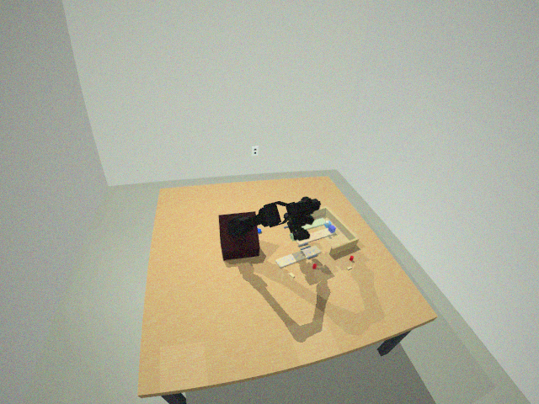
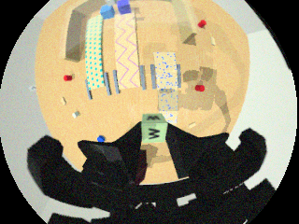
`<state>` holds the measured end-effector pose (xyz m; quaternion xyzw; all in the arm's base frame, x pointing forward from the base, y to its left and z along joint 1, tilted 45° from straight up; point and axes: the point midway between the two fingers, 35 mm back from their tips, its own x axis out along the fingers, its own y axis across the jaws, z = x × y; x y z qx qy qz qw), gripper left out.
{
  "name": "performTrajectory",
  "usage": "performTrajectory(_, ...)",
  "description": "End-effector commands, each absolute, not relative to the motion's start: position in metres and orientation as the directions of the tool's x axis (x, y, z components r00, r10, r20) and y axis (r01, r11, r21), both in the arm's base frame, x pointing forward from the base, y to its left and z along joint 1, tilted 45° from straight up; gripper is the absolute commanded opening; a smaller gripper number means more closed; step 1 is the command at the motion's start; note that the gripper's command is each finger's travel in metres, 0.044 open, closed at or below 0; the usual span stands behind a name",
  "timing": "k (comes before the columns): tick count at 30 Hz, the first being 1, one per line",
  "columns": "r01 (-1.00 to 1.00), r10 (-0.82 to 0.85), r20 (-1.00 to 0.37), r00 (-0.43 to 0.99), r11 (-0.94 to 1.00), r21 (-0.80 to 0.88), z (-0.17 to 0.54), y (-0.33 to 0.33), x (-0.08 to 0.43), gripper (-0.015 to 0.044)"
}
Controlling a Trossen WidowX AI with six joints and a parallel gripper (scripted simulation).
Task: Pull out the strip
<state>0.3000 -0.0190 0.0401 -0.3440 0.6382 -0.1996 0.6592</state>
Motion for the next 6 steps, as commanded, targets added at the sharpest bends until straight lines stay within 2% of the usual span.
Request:
performTrajectory(1, -0.170, -0.698, -0.708, 0.106, 0.689, -0.705, 0.0405, -0.0181, 0.3002, 0.0000)
performTrajectory(6, -0.170, -0.698, -0.708, 0.106, 0.689, -0.705, 0.0405, -0.0181, 0.3002, 0.0000)
